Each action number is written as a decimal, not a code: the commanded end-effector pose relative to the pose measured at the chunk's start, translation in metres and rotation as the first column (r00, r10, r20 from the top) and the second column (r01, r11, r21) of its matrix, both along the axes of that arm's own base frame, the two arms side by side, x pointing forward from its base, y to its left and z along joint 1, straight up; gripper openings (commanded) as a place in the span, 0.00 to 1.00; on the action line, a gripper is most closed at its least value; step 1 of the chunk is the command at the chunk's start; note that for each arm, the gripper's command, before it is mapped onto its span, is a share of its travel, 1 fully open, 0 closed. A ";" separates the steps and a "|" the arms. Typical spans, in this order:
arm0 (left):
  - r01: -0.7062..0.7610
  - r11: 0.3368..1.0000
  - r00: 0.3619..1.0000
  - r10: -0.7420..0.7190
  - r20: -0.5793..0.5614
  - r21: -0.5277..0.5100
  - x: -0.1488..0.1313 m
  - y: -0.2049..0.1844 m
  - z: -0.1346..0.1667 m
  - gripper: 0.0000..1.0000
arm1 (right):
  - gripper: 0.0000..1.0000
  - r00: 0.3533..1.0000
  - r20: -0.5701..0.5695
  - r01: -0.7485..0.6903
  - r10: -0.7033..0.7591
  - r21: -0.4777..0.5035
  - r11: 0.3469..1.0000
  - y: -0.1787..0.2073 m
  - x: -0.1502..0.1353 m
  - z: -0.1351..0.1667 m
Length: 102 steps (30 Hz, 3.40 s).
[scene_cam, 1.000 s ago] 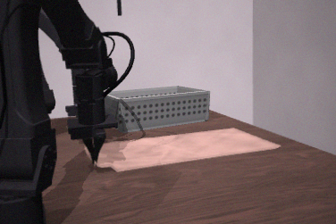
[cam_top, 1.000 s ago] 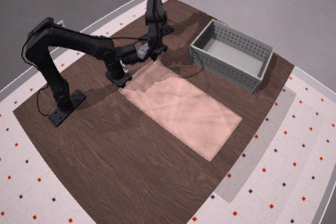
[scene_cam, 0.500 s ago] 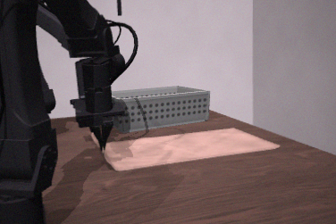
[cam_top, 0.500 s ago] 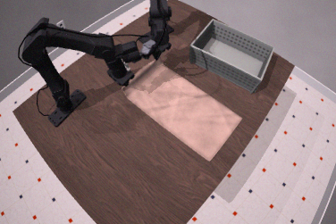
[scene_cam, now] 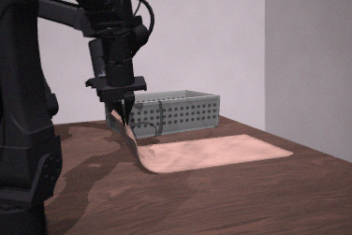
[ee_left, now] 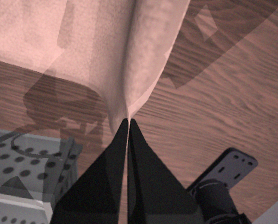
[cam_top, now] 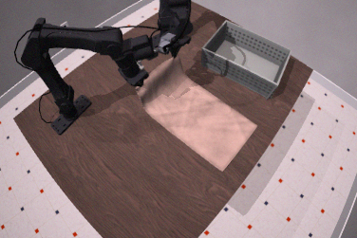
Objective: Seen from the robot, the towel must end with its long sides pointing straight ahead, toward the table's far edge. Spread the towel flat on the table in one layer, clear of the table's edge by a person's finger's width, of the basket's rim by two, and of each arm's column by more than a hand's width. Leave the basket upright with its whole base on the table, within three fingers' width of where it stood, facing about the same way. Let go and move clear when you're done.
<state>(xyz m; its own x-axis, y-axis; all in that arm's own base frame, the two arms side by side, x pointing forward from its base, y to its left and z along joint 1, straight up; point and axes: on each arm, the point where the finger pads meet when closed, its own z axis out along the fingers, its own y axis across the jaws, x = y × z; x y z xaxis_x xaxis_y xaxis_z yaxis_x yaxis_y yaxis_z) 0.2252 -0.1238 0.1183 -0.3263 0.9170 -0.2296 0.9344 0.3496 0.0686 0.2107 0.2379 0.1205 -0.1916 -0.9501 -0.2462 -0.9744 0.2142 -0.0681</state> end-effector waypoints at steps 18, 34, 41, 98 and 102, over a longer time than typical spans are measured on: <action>-0.321 0.938 0.943 0.329 0.046 -0.132 0.077 0.020 0.139 0.00 | 0.00 0.967 0.008 0.251 -0.254 0.124 0.960 -0.001 0.079 0.137; -0.498 0.810 0.822 0.555 0.130 -0.309 0.129 0.034 0.228 0.00 | 0.00 0.894 0.074 0.394 -0.442 0.339 0.854 -0.001 0.134 0.225; -0.512 0.678 0.674 0.698 0.243 -0.527 0.170 0.046 0.293 0.00 | 0.00 0.807 0.147 0.398 -0.572 0.579 0.711 0.001 0.175 0.291; -0.408 0.411 0.373 0.890 0.262 -0.815 0.214 0.055 0.395 0.00 | 0.00 0.605 0.155 0.294 -0.781 0.868 0.400 0.002 0.226 0.387; -0.411 0.411 0.372 0.891 0.262 -0.814 0.226 0.053 0.390 0.00 | 0.00 0.588 0.158 0.287 -0.793 0.876 0.387 -0.002 0.237 0.388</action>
